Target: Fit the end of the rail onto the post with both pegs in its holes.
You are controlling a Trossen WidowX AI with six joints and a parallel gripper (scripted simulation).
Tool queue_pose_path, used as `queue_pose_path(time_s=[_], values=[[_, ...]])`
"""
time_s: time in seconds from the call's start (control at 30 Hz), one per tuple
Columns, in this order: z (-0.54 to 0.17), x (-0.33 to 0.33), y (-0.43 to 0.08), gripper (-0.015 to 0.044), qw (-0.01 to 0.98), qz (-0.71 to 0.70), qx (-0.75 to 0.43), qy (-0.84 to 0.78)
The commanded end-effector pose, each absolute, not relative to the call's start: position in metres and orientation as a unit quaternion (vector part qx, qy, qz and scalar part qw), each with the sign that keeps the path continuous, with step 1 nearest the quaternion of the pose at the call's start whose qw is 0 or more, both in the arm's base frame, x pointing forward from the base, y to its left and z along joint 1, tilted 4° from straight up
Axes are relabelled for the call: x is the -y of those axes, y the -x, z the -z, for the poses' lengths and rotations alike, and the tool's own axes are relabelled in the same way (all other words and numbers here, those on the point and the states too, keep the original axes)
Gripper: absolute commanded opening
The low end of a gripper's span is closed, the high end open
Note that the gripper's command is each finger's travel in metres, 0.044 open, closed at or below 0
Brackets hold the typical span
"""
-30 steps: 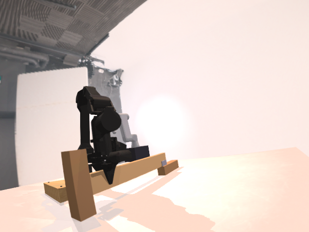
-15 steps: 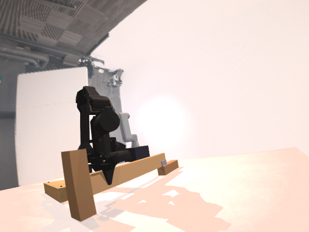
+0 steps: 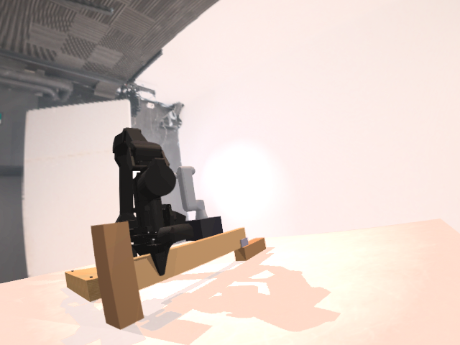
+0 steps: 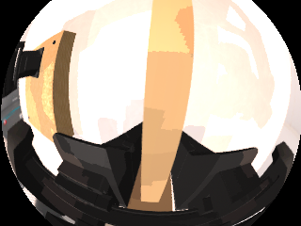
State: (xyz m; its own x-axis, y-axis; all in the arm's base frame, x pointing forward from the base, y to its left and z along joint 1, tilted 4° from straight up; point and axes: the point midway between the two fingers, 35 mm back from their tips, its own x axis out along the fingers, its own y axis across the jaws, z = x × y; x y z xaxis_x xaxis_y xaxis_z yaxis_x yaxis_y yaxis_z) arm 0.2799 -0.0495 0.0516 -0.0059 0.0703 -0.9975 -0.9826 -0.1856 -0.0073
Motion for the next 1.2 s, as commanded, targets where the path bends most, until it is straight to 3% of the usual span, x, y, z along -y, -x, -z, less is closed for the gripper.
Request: queue_pose_path(time_s=[0.0,0.23,0.8,1.17], values=[[-0.052,0.053,-0.281,0.0,0.468,-0.56,-0.434,0.528],[-0.052,0.055,-0.281,0.0,0.468,-0.56,-0.434,0.528],[-0.052,0.052,-0.28,0.044,0.469,-0.562,-0.433,0.527],[-0.084,0.024,-0.275,0.044,0.469,-0.56,-0.433,0.527]])
